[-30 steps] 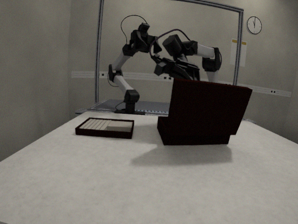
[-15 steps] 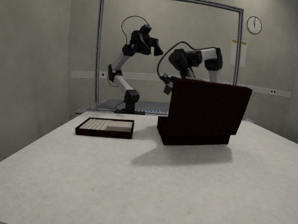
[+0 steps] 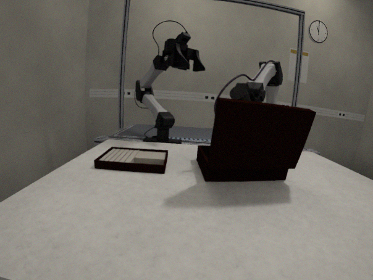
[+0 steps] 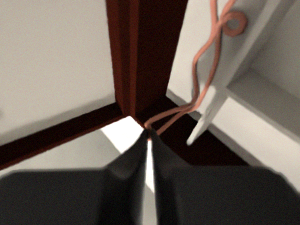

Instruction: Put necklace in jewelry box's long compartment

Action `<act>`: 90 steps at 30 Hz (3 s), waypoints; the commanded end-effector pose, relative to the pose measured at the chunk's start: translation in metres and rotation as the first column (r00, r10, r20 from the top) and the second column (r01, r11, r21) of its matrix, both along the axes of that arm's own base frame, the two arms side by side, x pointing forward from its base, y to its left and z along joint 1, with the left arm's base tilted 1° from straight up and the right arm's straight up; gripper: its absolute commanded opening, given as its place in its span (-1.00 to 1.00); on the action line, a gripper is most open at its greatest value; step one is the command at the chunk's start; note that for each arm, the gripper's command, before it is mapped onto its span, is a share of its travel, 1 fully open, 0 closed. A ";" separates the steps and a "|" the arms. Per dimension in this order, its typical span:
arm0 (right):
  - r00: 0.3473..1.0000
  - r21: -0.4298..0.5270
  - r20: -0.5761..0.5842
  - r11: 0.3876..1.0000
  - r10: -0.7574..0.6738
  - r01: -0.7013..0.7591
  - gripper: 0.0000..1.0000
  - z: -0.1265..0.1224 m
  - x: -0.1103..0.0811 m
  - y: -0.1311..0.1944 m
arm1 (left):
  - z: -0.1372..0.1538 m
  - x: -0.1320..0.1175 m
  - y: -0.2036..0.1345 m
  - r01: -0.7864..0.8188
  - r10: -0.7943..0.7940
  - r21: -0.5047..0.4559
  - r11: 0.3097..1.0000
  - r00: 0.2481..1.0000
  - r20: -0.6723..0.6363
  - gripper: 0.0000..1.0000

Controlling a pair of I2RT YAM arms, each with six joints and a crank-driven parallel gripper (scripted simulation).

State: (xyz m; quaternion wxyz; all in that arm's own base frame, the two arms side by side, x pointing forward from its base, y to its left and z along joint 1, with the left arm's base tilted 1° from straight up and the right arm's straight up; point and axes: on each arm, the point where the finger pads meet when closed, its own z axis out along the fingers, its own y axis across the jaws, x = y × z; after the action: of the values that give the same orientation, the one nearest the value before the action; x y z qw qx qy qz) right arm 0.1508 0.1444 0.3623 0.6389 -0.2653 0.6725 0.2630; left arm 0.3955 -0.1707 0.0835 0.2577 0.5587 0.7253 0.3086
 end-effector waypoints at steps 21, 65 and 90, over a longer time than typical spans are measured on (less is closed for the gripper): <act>1.000 0.005 0.003 1.000 0.012 -0.012 1.00 0.003 -0.002 0.001 | 0.000 0.015 -0.009 0.055 -0.046 -0.082 0.995 0.993 0.108 -1.00; 1.000 0.005 0.003 1.000 0.012 -0.012 1.00 0.003 -0.002 0.001 | 0.151 -0.009 -0.077 -0.314 0.174 -0.803 0.506 0.949 -0.262 1.00; 1.000 0.005 0.003 1.000 0.012 -0.012 1.00 0.003 -0.002 0.001 | 0.169 0.007 -0.076 -0.328 0.194 -0.842 0.429 0.944 -0.269 1.00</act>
State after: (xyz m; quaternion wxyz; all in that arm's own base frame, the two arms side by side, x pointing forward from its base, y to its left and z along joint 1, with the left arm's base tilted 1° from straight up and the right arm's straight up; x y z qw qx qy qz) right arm 0.1498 0.1452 0.3618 0.6372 -0.2678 0.6723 0.2650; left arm 0.4008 -0.2424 0.2483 0.4078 0.2498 0.8725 -0.1002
